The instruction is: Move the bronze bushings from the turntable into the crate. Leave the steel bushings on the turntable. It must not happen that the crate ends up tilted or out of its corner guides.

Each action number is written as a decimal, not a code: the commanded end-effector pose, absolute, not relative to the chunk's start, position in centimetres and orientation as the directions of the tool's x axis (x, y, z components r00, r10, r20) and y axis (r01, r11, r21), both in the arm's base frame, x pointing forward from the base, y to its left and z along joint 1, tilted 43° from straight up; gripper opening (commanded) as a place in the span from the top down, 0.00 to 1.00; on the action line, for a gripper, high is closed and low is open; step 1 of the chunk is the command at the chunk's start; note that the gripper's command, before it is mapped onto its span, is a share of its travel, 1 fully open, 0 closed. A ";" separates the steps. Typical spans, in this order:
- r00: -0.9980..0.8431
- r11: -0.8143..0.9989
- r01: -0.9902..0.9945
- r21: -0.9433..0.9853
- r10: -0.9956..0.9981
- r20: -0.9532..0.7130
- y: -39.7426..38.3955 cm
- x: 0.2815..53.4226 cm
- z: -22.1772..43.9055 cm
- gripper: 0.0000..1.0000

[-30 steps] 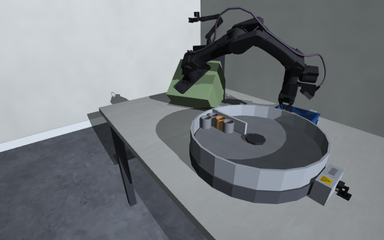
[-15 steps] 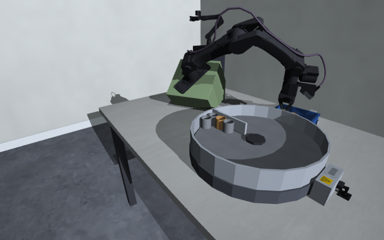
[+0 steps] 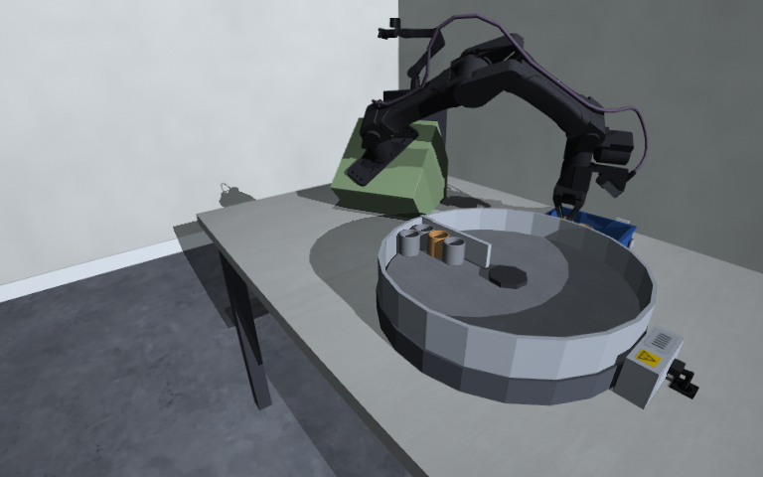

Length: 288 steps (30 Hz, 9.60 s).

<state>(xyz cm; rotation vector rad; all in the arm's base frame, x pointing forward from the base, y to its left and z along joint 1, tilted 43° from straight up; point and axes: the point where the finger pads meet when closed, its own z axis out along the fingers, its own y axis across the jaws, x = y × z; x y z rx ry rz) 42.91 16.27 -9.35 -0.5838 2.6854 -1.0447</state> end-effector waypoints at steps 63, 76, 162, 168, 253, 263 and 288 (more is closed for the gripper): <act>-0.880 0.683 -0.283 -0.673 -0.464 -0.100 18.6 43.0 -7.9 1.00; -0.878 0.692 -0.272 -0.669 -0.463 -0.121 19.1 43.7 -7.2 1.00; -0.883 0.690 -0.282 -0.666 -0.458 -0.101 21.6 41.4 -3.8 0.86; -0.885 0.672 -0.299 -0.678 -0.461 -0.066 22.3 40.3 -3.9 0.86; -0.883 0.676 -0.294 -0.676 -0.463 -0.078 23.9 39.4 -1.3 0.86; -0.884 0.676 -0.296 -0.675 -0.462 -0.076 24.1 39.3 -1.3 0.86; -0.884 0.676 -0.296 -0.675 -0.462 -0.076 24.1 39.3 -1.3 0.86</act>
